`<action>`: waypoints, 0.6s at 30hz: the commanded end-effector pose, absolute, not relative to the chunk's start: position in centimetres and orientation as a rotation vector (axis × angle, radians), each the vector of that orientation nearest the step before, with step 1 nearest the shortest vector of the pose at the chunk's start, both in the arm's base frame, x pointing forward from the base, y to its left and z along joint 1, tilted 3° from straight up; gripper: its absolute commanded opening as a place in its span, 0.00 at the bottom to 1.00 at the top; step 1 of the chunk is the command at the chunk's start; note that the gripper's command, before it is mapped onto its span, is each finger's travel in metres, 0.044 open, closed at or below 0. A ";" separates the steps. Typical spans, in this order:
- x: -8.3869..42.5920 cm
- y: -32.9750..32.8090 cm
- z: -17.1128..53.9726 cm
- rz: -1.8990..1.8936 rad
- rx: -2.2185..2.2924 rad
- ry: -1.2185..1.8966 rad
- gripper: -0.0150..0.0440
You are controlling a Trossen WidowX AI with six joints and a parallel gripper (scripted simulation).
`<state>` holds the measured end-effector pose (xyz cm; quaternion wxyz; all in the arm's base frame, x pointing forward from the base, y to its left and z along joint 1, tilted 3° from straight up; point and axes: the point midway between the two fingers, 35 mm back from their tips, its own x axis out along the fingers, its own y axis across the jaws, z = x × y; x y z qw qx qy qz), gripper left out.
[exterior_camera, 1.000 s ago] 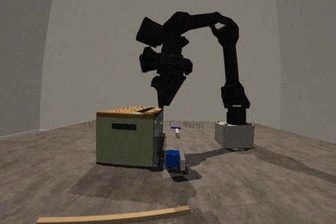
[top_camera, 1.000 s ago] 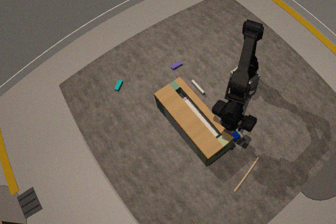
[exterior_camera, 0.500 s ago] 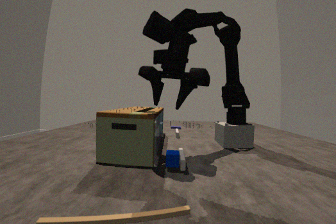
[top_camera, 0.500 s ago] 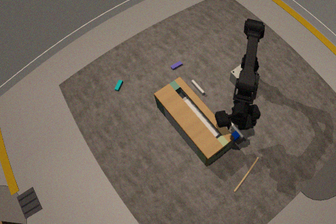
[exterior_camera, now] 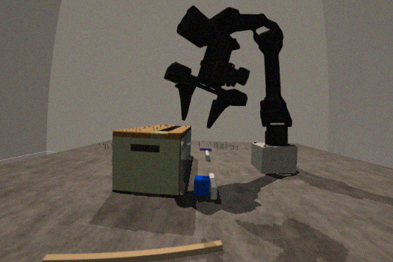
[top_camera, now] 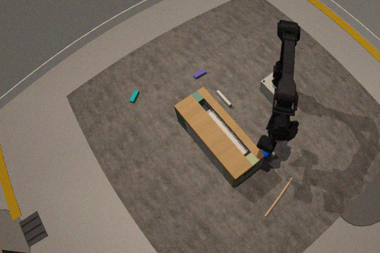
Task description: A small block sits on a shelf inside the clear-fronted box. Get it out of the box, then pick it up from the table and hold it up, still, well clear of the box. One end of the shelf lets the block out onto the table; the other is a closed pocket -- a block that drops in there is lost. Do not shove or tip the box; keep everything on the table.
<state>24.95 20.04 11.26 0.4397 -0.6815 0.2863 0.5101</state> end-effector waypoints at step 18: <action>24.1 20.5 12.4 1.655 -2.708 -0.062 0.74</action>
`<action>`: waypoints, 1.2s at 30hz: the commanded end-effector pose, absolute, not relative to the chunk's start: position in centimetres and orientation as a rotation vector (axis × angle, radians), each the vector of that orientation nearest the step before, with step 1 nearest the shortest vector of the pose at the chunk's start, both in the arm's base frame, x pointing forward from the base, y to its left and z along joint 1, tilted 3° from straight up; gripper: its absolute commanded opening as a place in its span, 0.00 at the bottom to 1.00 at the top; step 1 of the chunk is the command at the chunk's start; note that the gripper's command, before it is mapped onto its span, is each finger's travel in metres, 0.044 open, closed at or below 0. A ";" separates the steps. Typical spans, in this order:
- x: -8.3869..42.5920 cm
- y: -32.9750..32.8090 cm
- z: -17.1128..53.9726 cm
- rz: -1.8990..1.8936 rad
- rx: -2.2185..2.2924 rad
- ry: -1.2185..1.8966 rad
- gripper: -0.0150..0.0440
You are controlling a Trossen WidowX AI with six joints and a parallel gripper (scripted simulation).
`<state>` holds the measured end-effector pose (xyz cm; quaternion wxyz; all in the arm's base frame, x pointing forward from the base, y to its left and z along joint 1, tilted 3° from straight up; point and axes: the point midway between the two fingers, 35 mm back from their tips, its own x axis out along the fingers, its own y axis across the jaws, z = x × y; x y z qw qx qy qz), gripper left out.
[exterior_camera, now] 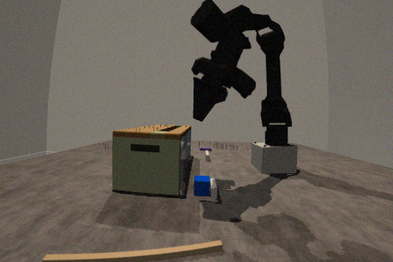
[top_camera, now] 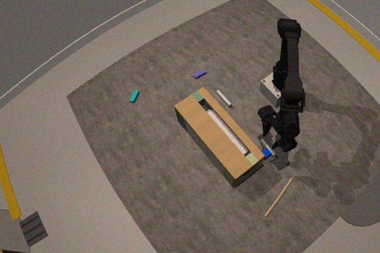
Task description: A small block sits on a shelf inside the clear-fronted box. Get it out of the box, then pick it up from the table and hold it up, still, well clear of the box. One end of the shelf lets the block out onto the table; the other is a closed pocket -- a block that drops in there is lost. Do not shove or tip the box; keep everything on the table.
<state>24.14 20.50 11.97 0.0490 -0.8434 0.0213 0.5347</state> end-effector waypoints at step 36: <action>24.8 20.2 0.8 1.656 -2.708 -0.060 0.74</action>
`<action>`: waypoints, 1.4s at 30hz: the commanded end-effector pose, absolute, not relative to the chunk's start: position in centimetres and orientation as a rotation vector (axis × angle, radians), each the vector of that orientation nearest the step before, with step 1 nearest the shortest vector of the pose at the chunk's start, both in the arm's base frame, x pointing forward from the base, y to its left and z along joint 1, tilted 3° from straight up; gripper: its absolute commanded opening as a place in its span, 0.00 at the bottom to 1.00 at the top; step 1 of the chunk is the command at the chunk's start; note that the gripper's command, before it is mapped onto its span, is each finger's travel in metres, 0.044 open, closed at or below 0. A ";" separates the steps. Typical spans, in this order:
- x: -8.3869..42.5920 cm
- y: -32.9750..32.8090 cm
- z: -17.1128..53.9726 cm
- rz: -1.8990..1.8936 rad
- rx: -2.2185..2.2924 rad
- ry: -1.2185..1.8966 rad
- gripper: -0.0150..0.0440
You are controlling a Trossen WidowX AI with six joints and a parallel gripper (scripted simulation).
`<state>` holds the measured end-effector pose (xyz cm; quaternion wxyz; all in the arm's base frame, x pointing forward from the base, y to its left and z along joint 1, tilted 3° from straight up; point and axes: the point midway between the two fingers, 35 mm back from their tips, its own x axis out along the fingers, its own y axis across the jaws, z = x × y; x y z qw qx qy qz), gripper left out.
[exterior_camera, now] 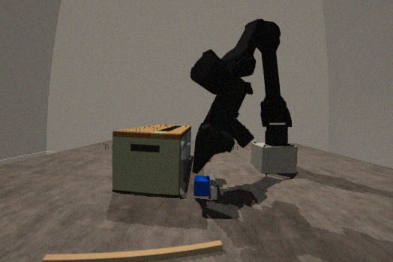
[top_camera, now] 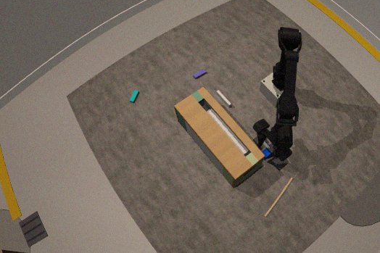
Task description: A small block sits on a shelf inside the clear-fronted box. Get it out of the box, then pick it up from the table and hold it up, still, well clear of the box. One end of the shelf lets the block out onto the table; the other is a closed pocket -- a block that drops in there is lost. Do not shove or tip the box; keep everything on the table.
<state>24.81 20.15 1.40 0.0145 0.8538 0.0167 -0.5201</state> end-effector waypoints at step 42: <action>24.9 20.4 -1.3 -1.620 2.652 0.058 0.25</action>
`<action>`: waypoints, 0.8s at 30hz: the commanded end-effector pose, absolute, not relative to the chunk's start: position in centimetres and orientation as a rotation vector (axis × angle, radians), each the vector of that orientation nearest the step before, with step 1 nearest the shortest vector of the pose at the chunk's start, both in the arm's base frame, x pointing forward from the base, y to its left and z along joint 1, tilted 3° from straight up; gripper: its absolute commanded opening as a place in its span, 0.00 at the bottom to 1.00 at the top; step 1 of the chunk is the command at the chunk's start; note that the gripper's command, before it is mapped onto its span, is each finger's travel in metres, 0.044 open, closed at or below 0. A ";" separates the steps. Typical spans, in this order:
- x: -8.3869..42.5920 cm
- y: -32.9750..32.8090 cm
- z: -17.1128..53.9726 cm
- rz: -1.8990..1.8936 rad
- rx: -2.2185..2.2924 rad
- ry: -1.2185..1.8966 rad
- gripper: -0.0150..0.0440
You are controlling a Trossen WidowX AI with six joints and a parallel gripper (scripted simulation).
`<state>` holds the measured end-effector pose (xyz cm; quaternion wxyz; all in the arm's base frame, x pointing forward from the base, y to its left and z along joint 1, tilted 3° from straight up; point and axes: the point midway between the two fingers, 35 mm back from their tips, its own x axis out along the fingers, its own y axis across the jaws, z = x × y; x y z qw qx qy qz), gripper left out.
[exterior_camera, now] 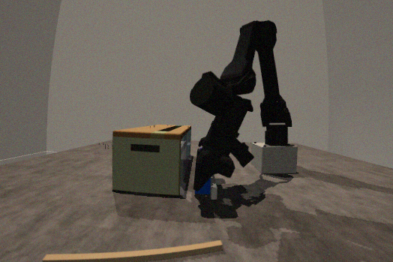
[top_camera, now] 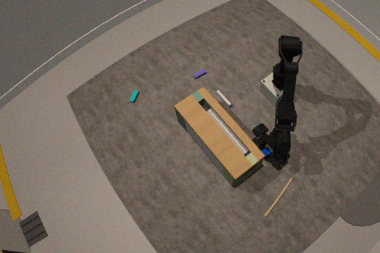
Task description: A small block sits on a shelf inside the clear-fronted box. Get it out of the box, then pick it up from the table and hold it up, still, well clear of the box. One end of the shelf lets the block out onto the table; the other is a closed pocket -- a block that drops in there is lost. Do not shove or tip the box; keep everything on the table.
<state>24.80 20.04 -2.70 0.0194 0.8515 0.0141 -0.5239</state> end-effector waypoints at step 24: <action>24.1 18.5 6.8 -1.574 2.573 0.263 0.25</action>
